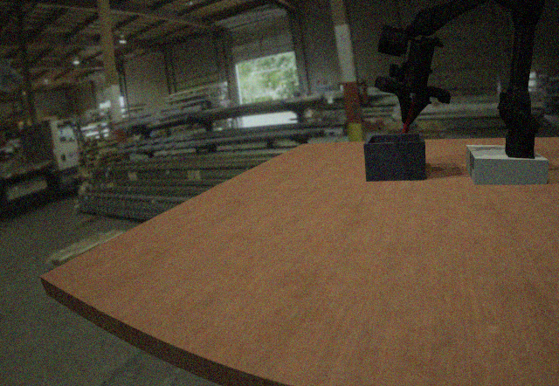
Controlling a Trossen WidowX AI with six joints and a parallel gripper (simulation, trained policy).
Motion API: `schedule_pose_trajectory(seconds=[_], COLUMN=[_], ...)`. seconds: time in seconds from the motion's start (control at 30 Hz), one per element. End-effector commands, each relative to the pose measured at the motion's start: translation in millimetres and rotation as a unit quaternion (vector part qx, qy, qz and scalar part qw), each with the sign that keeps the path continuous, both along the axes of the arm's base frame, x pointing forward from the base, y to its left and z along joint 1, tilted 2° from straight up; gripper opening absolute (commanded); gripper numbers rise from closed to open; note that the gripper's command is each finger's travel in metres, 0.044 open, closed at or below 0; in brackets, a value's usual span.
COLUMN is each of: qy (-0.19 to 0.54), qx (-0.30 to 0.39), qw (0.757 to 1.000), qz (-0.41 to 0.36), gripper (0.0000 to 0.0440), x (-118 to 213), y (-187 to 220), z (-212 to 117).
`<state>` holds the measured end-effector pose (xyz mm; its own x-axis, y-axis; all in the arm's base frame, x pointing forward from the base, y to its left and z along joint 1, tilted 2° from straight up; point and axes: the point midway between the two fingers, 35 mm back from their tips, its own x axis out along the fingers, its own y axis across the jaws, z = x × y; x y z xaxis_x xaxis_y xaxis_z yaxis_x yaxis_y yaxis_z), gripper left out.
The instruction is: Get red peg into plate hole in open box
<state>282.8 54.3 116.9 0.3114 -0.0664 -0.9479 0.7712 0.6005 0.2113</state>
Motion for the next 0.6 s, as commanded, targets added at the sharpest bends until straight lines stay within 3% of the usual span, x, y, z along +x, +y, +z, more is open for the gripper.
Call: schedule_pose_trajectory(seconds=[0.0, 0.57], qy=[-0.003, 0.003], qx=[-0.004, 0.001], qw=[1.000, 0.998], qz=[-0.013, -0.063], gripper=[0.0000, 0.0008], x=[10.5, 41.3], y=[-12.8, -58.9], z=[0.5, -18.4])
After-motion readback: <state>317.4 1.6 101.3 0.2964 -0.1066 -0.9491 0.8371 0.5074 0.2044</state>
